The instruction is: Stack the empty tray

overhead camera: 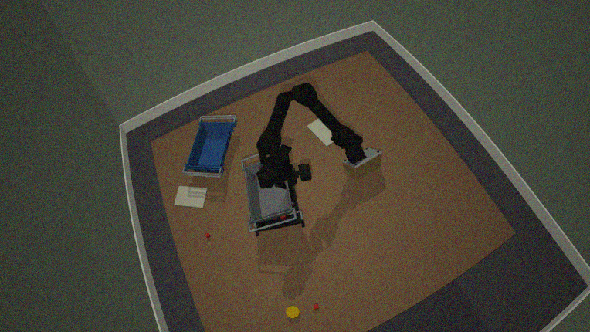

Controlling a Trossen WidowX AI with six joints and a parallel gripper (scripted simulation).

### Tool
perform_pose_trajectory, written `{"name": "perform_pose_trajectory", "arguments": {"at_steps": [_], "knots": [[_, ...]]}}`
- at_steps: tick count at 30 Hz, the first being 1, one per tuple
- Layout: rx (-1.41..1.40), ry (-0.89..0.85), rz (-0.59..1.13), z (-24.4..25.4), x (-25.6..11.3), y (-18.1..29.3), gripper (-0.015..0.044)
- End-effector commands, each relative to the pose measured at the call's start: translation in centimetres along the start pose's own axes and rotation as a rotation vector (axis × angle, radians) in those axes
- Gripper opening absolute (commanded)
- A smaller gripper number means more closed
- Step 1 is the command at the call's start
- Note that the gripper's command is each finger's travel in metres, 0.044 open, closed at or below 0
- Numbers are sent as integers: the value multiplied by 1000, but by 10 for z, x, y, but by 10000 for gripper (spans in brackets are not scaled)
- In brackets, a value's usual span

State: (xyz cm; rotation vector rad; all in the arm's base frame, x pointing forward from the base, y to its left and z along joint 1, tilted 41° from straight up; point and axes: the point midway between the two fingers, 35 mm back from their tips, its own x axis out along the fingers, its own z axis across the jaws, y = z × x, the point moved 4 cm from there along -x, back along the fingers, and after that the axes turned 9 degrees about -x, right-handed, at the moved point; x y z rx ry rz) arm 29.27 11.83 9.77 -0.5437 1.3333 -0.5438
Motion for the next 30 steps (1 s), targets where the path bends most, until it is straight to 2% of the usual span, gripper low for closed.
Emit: {"name": "perform_pose_trajectory", "arguments": {"at_steps": [1, 30], "knots": [[-9, 31, 9, -4, 5, 1, 0], [-5, 17, 5, -4, 7, 2, 0]]}}
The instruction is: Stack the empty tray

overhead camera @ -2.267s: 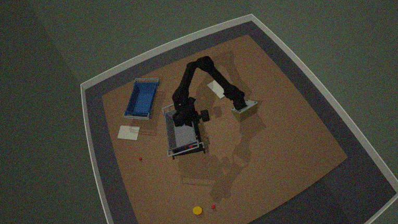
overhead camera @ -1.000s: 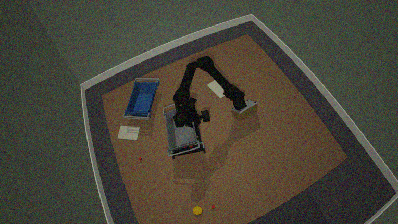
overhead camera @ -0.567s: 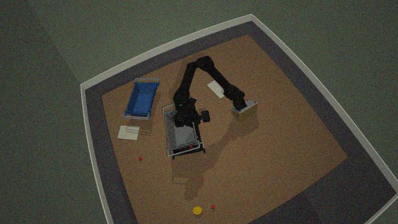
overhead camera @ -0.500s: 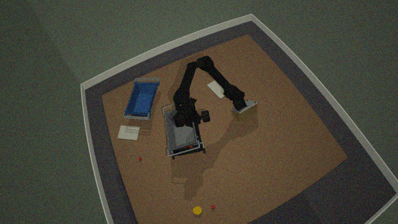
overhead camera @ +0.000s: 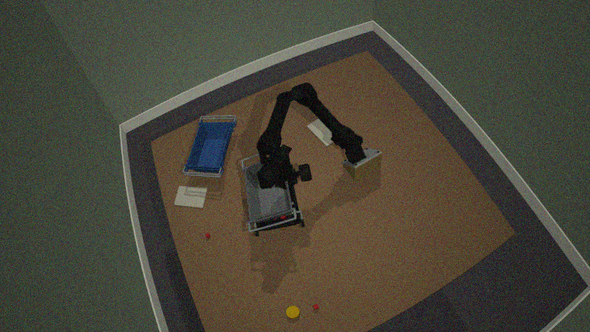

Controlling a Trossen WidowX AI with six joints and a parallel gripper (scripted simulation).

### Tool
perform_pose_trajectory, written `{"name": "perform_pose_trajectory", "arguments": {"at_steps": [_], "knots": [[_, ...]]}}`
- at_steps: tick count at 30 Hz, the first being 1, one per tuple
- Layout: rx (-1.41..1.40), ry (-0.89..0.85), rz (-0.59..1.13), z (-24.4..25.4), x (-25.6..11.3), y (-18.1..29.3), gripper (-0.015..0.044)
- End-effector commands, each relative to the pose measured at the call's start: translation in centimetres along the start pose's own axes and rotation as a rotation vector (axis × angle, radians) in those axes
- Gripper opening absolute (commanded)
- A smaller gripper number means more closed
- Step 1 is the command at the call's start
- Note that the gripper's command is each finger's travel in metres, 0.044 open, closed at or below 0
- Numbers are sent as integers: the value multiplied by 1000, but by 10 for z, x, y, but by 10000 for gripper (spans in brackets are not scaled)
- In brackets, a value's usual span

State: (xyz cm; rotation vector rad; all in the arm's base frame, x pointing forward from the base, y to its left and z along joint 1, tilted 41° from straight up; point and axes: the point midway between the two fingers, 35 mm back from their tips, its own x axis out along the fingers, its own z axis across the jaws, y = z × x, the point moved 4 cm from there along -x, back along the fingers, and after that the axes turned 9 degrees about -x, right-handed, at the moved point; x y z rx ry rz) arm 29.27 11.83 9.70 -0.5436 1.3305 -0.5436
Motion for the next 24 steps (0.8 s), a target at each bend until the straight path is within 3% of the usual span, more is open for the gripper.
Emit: {"name": "perform_pose_trajectory", "arguments": {"at_steps": [1, 24], "knots": [[-8, 25, 6, -5, 8, 2, 0], [-10, 34, 9, -7, 12, 3, 0]]}}
